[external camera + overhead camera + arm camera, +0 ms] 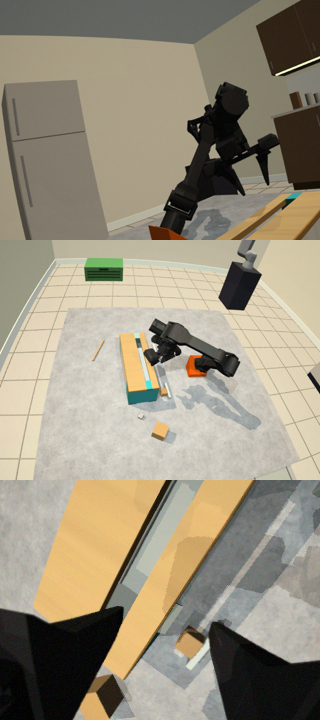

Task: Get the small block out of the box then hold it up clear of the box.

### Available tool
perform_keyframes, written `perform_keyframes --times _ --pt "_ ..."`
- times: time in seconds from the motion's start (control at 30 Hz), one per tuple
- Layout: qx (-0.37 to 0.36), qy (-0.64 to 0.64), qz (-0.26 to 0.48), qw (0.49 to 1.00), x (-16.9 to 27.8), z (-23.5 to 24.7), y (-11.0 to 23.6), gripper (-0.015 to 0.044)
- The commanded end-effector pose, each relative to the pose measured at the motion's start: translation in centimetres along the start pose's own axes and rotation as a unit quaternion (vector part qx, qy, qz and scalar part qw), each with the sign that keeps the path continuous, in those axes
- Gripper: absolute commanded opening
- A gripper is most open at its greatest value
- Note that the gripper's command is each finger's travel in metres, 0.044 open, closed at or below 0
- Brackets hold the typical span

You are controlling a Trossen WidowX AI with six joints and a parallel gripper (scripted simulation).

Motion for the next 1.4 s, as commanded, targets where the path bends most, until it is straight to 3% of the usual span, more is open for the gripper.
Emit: perform_keyframes --times 0.0,0.5,0.93,1.37 --pt "-0.037 -0.350 -0.007 0.936 4.1 0.2 0.1 0.0285" --pt "-0.062 -0.632 0.010 0.772 7.0 -0.1 0.0 0.0285" --pt "-0.070 -0.823 0.036 0.562 8.8 -0.5 -0.1 0.0285" --pt "-0.070 -0.826 0.036 0.558 8.8 -0.5 -0.1 0.0285"
Point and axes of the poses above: the point midway between the two fingers, 35 mm back from their tips, its own y axis back along the fingers, its own z axis across the jaws, x = y × z, the point moved 10 cm from there along y, back along the fingers, and after that the axes turned 13 degrees about y, right-handed, at the moved point
